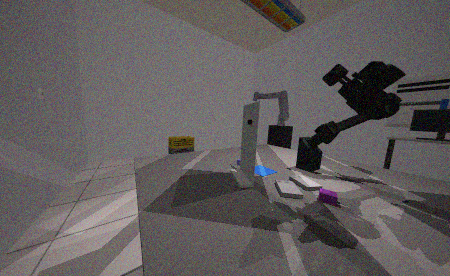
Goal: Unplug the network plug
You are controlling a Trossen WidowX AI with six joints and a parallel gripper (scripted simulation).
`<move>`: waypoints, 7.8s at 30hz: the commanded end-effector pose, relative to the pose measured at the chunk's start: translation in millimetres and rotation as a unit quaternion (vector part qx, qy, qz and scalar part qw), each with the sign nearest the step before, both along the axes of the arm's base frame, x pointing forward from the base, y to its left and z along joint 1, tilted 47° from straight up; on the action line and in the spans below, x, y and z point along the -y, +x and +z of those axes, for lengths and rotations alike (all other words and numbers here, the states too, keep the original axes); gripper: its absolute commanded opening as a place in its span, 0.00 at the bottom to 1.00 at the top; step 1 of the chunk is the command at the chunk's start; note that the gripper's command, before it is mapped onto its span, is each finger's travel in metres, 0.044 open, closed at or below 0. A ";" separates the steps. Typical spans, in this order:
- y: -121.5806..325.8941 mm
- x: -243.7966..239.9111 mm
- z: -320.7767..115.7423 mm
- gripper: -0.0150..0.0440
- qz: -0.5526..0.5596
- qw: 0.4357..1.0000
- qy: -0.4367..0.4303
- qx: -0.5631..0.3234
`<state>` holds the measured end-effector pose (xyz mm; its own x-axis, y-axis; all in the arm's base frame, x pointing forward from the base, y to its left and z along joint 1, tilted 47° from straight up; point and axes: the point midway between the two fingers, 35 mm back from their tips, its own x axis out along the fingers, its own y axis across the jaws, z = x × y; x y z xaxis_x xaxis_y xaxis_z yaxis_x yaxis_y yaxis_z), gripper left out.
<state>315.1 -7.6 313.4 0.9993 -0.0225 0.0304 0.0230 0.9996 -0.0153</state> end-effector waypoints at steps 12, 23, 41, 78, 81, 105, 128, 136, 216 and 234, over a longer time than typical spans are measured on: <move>13.7 17.3 -100.0 0.52 -0.057 0.983 -0.135 -0.112; -6.9 34.9 -198.9 0.52 -0.083 0.924 -0.287 -0.240; -15.4 43.5 -234.8 0.52 -0.084 0.887 -0.349 -0.291; 51.5 56.7 -252.5 0.52 -0.084 0.887 -0.349 -0.290; 55.4 57.4 -253.3 0.52 -0.084 0.887 -0.349 -0.290; 86.2 63.9 -263.1 0.52 -0.085 0.887 -0.349 -0.289; 89.3 64.7 -264.4 0.34 -0.085 0.887 -0.349 -0.289; 89.3 64.7 -264.4 0.25 -0.085 0.887 -0.349 -0.289; 53.7 53.1 -250.2 0.25 -0.084 0.887 -0.349 -0.290; 47.0 49.8 -246.4 0.25 -0.084 0.887 -0.349 -0.290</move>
